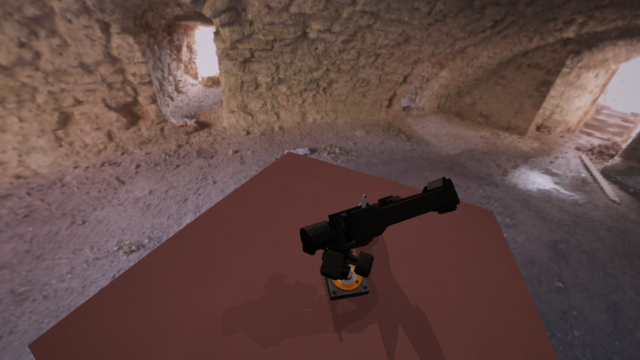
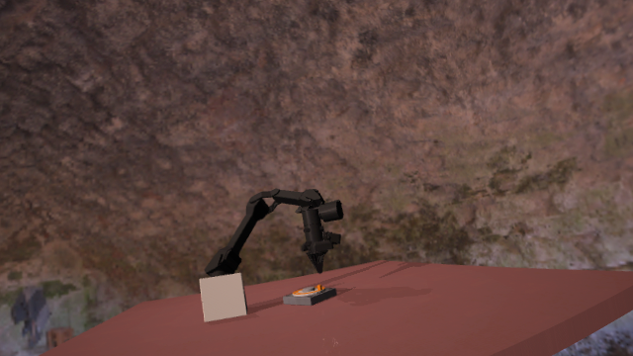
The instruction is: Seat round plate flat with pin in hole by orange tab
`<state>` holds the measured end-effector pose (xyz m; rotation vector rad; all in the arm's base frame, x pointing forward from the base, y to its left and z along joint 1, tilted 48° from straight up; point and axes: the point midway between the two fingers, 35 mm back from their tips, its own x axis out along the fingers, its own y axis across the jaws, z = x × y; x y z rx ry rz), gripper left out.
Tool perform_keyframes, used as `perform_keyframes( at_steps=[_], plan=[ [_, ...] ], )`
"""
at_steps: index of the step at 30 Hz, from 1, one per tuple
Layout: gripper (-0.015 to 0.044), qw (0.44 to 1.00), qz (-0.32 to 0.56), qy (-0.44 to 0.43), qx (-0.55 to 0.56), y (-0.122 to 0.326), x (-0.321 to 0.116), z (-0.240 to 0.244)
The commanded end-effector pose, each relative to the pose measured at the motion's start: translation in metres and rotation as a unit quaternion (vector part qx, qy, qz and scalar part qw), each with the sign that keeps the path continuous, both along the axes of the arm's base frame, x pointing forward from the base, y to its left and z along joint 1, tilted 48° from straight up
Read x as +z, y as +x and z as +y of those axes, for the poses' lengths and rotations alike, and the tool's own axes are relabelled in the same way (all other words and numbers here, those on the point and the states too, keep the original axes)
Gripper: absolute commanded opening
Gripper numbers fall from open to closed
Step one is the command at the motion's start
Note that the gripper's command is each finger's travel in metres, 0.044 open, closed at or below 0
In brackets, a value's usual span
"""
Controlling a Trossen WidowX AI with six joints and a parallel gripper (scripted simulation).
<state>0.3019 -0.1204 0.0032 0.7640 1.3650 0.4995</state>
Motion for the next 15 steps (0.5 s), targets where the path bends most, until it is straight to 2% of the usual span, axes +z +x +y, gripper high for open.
perform_keyframes(
  at_steps=[1,15],
  plan=[
    [0.0000,1.000,-0.002,-0.002,0.003,-0.0020,0.0082,-0.0080],
    [0.0000,1.000,-0.001,-0.001,-0.001,-0.0004,0.0021,-0.0027]
  ],
)
